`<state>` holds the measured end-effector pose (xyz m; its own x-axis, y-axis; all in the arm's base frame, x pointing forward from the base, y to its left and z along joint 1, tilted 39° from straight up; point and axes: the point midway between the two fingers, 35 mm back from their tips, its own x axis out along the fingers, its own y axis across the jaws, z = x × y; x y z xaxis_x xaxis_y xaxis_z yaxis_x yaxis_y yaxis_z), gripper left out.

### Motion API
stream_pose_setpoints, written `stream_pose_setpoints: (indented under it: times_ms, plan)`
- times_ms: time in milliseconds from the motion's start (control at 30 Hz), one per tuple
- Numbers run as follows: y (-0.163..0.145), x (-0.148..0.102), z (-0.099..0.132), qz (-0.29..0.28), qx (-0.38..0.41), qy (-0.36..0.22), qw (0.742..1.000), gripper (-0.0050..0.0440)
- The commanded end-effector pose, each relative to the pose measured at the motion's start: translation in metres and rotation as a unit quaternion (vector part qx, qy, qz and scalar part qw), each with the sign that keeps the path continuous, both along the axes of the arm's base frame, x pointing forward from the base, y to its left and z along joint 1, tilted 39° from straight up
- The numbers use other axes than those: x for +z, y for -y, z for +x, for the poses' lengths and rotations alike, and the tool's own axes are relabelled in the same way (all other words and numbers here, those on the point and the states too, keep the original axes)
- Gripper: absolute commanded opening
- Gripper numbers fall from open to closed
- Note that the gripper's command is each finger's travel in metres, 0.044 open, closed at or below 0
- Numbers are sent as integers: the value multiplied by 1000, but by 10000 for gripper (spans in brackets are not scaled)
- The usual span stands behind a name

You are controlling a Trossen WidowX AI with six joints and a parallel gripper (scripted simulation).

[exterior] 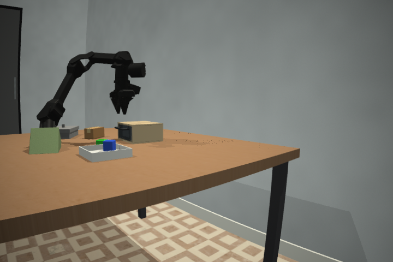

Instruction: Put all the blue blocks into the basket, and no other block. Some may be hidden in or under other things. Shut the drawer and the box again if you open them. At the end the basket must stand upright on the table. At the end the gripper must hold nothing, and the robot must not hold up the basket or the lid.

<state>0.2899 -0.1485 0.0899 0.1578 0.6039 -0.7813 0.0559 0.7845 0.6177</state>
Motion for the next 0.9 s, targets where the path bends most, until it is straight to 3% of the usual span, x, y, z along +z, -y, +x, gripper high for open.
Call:
stream_pose_setpoints:
  times_ms: [0,200,333,400,633,767,867]
  plan:
    - [-29,25,6,-11,57,46,997,440]
    - [-66,55,15,-11,57,46,997,440]
    - [-98,79,10,-31,157,124,979,440]
    - [-98,79,10,-31,157,124,979,440]
    - [-144,114,3,-31,157,124,979,440]
    - [-175,134,-13,-51,254,199,945,440]
    - [-198,149,-25,-51,254,199,945,440]
